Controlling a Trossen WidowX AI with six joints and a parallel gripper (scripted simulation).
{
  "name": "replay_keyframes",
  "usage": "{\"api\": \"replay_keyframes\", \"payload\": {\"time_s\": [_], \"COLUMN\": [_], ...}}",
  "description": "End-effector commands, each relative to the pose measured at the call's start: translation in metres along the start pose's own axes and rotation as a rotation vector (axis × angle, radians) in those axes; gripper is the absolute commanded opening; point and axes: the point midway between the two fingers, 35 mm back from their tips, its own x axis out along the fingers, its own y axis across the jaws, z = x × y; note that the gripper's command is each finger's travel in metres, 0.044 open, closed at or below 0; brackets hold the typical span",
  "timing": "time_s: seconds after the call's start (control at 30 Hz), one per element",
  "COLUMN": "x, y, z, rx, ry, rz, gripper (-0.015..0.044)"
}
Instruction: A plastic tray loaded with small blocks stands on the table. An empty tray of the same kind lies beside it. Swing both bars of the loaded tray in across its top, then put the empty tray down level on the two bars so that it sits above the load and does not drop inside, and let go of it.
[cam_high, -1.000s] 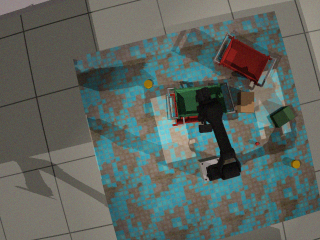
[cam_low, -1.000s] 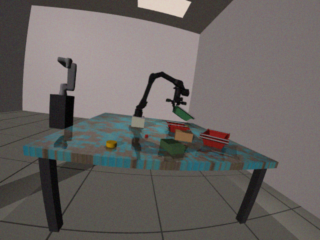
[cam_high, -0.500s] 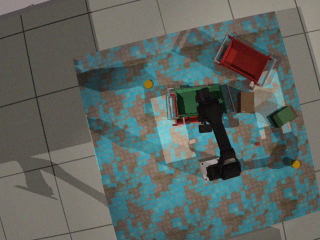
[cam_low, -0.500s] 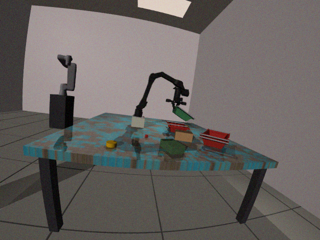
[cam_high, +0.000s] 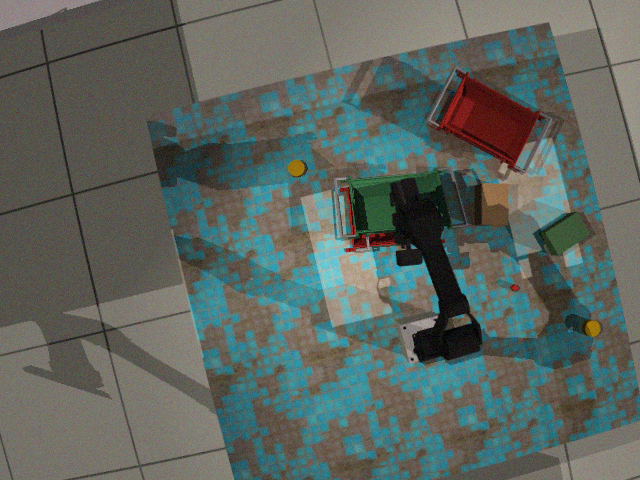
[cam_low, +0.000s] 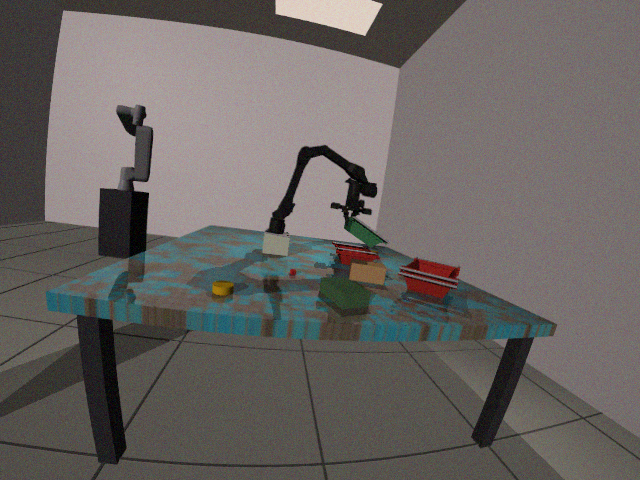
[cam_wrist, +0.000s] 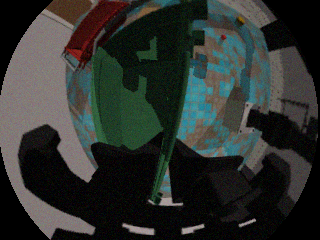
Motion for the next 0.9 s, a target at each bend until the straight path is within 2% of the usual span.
{"api": "replay_keyframes", "payload": {"time_s": [0.0, 0.87], "x": [0.002, 0.029], "y": [0.003, -0.007], "z": [-0.001, 0.000], "rx": [0.003, 0.003], "ry": [0.005, 0.005], "rz": [0.018, 0.017], "gripper": [0.0000, 0.0000]}}
